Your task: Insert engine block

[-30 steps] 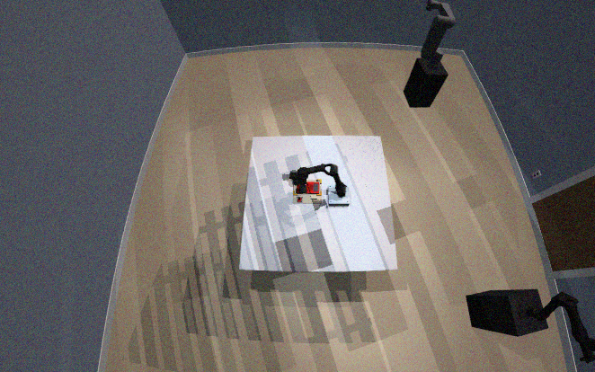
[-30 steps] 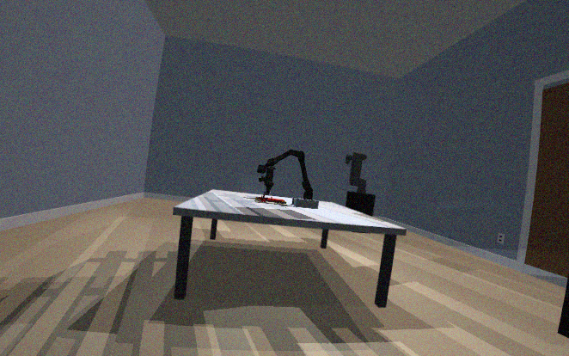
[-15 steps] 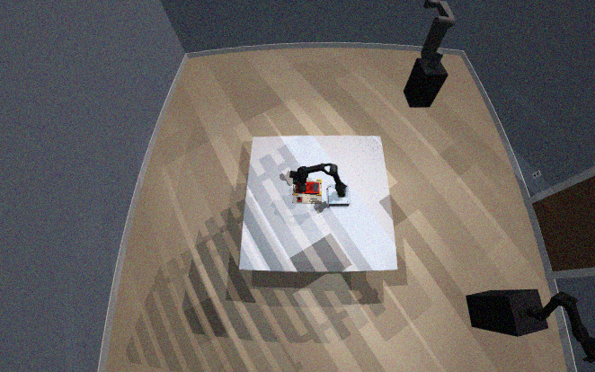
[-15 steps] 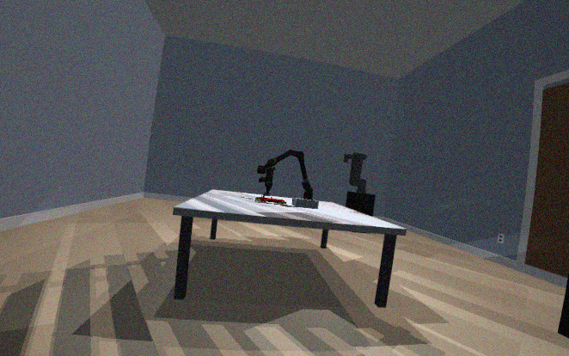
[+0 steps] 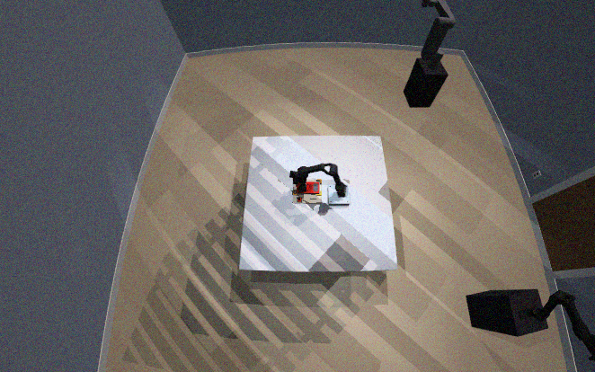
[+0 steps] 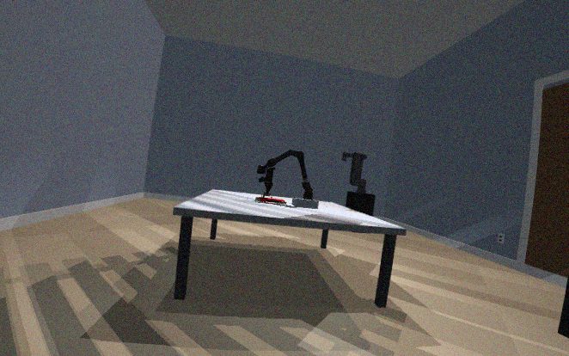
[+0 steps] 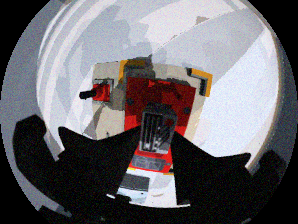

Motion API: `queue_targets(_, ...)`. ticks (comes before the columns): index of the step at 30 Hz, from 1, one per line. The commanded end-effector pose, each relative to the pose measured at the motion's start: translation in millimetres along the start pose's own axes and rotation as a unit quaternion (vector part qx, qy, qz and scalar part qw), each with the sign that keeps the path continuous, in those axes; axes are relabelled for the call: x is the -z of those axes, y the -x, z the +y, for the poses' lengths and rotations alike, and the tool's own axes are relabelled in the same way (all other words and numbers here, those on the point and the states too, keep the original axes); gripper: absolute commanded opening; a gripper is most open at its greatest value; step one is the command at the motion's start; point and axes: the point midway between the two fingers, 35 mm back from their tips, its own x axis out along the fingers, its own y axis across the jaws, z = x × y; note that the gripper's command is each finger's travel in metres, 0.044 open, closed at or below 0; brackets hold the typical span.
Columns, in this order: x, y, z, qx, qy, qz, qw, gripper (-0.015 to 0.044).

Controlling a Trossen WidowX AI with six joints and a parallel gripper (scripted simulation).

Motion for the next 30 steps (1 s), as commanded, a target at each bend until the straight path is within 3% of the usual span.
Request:
queue_targets(1, -0.9, 0.0, 0.8, -0.002, 0.018, -0.001, 1.000, 0.0160)
queue_targets(23, -0.7, -1.1, 1.6, -0.002, -0.055, -0.001, 0.999, 0.0160)
queue_targets(30, -0.6, -2.3, 1.7, -0.002, -0.003, -0.001, 1.000, 0.0160)
